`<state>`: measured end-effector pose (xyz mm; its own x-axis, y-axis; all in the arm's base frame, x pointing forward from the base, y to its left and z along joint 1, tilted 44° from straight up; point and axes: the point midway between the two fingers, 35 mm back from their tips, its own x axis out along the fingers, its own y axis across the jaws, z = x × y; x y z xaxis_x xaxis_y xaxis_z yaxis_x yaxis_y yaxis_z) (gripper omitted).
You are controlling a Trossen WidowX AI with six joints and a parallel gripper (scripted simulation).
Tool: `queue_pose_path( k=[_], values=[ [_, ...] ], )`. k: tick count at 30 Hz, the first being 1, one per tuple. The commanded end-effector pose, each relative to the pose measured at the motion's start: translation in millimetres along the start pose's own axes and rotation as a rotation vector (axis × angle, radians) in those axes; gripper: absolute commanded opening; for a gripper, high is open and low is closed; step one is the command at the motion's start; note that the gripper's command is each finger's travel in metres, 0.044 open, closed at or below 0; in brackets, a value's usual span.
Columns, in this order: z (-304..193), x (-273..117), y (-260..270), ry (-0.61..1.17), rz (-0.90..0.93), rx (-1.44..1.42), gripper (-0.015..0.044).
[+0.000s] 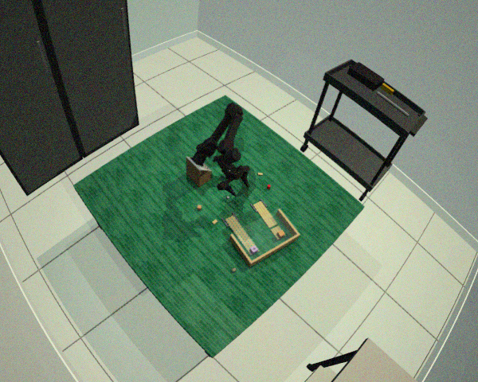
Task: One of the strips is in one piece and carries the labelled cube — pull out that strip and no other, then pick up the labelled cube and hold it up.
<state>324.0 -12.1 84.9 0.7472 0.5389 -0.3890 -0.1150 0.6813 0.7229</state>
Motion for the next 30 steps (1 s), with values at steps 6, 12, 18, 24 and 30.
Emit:
queue_pose_path(
  k=[6,12,18,24,30],
  values=[
    [-2.1,-1.5,3.3,-0.011,0.011,-0.067,0.0400],
    [0.9,22.2,-15.3,0.122,-0.036,-0.021,0.0269],
    [-7.2,58.9,-42.6,0.373,-0.098,0.043,0.0111],
    [-25.7,87.6,-59.6,0.633,-0.129,0.090,0.0000],
    [-53.2,103.5,-69.5,0.901,-0.134,0.129,0.0000]
  ],
)
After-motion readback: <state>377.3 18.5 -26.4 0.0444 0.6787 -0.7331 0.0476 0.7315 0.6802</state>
